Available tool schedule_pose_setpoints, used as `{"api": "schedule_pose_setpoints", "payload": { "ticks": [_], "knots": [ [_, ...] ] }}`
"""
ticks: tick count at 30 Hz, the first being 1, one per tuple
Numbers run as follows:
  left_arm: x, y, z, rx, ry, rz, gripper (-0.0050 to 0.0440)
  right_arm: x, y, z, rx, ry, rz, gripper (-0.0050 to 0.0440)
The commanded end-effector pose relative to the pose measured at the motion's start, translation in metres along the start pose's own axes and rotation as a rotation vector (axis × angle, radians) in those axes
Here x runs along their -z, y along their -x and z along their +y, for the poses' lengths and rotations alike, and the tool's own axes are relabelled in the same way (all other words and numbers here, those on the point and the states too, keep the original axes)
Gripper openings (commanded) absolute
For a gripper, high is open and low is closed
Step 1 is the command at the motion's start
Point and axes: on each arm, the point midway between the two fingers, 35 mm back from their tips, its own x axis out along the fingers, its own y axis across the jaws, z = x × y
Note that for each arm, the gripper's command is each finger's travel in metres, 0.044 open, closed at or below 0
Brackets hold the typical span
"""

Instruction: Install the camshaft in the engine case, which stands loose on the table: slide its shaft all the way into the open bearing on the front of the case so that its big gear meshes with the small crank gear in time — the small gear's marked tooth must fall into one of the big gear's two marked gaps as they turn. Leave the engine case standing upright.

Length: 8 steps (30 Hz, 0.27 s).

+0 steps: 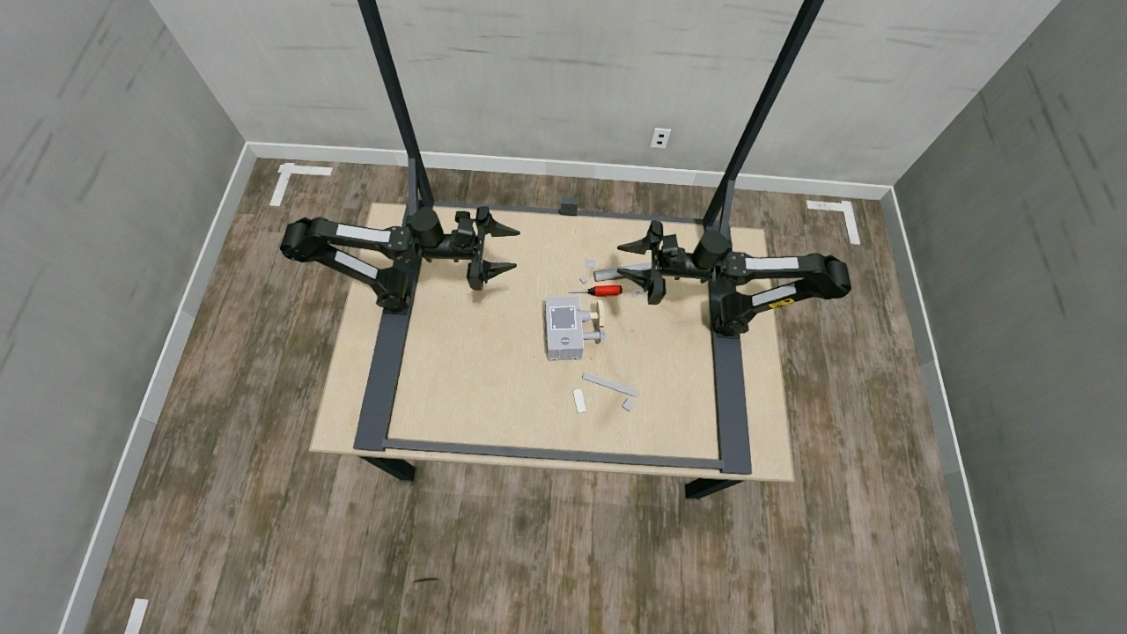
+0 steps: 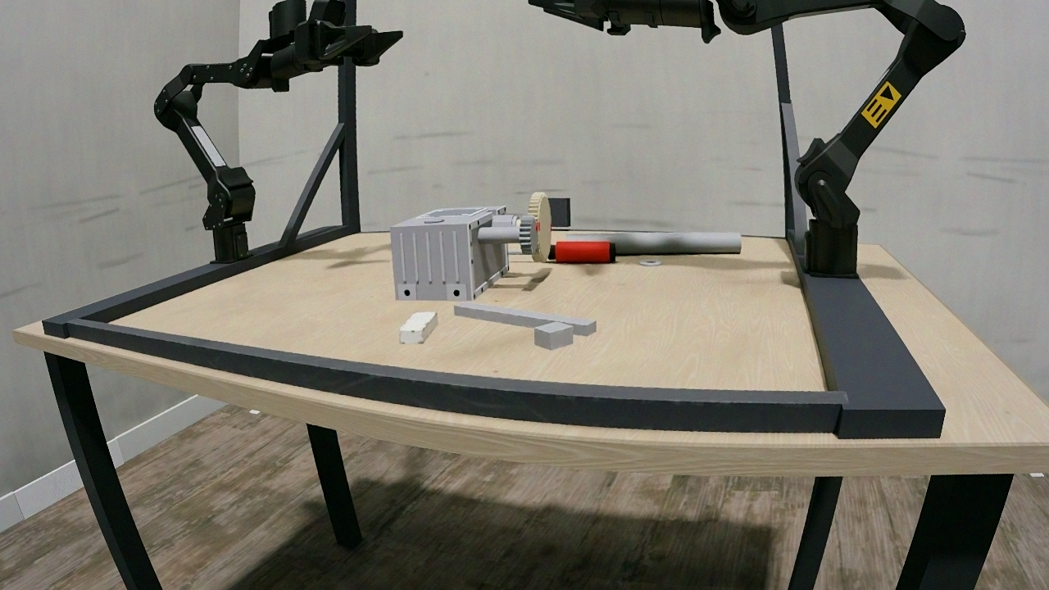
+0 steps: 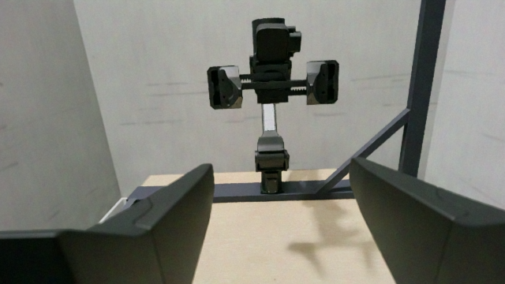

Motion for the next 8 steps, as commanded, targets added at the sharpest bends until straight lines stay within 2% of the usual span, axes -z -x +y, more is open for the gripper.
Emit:
{"api": "schedule_pose_setpoints", "payload": {
  "ticks": [1,8],
  "knots": [
    [-0.0003,-0.0007,-0.0011,0.005,-0.01,0.002,0.0275,-0.0154,0.0021,0.0028,-0.011,0.001,-0.039,0.04],
    [-0.0052,0.0005,-0.0011,0.004,-0.009,-0.012,0.0275,-0.0154,0.0021,0.0028,-0.011,0.001,-0.039,0.04]
  ]
}}
